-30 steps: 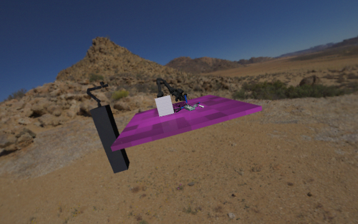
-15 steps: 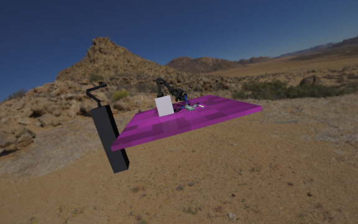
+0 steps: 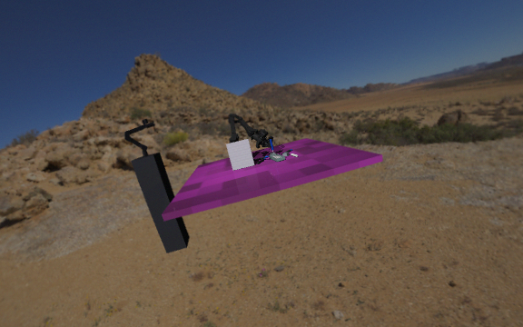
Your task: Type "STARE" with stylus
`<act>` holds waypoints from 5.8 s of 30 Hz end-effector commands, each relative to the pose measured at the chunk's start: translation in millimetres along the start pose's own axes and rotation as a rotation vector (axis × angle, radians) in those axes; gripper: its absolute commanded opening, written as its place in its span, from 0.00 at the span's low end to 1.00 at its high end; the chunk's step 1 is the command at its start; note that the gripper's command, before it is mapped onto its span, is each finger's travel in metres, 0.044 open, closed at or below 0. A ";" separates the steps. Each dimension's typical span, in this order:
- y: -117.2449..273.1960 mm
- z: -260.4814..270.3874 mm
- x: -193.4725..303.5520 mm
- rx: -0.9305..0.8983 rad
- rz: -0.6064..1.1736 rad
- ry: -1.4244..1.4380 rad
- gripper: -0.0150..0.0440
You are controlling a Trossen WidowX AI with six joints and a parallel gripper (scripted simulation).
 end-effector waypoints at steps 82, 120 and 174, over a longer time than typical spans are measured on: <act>-9.5 0.3 18.1 0.005 -0.001 0.001 0.25; -9.5 0.3 18.1 0.005 -0.001 0.001 0.25; -8.9 -3.1 19.1 0.006 0.000 0.000 0.39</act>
Point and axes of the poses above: the point midway between the two fingers, 35 mm back from their tips, its own y axis back along the fingers, its own z axis across the jaws, x = y × z, the point moved 8 cm from there along y, back along the fingers, and after that the axes turned 10 degrees about y, right-handed, at the moved point
